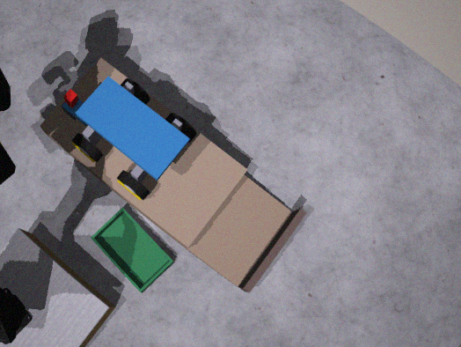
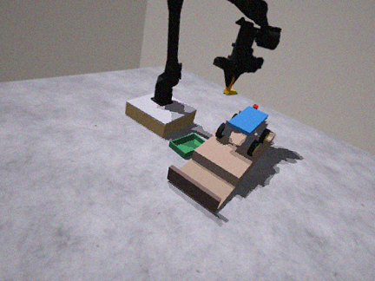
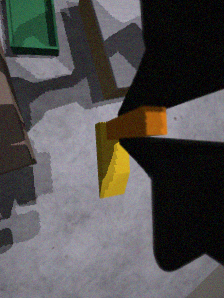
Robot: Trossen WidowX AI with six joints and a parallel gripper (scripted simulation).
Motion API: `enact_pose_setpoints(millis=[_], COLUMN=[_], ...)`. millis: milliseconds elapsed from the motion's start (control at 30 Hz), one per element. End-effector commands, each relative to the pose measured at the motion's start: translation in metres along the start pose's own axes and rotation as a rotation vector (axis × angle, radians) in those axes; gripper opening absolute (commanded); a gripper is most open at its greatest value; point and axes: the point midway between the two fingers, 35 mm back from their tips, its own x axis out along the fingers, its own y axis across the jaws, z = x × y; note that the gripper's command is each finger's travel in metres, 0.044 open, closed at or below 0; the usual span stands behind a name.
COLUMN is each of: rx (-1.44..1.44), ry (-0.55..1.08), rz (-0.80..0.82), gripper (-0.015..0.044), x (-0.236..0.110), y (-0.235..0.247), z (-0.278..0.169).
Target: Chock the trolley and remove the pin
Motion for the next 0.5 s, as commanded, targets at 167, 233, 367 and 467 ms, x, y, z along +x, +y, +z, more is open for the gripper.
enact_pose_setpoints(millis=[167, 233, 367, 467], rx=[-0.170, -0.170, -0.191, -0.214], ry=[0.001, 0.001, 0.000, 0.000], rz=[-0.001, -0.001, -0.002, -0.003], gripper=[0.0000, 0.0000, 0.0000, 0.0000], x=[0.000, 0.000, 0.000, 0.001], y=[0.000, 0.000, -0.008, -0.018], z=[0.000, 0.000, 0.004, 0.010])
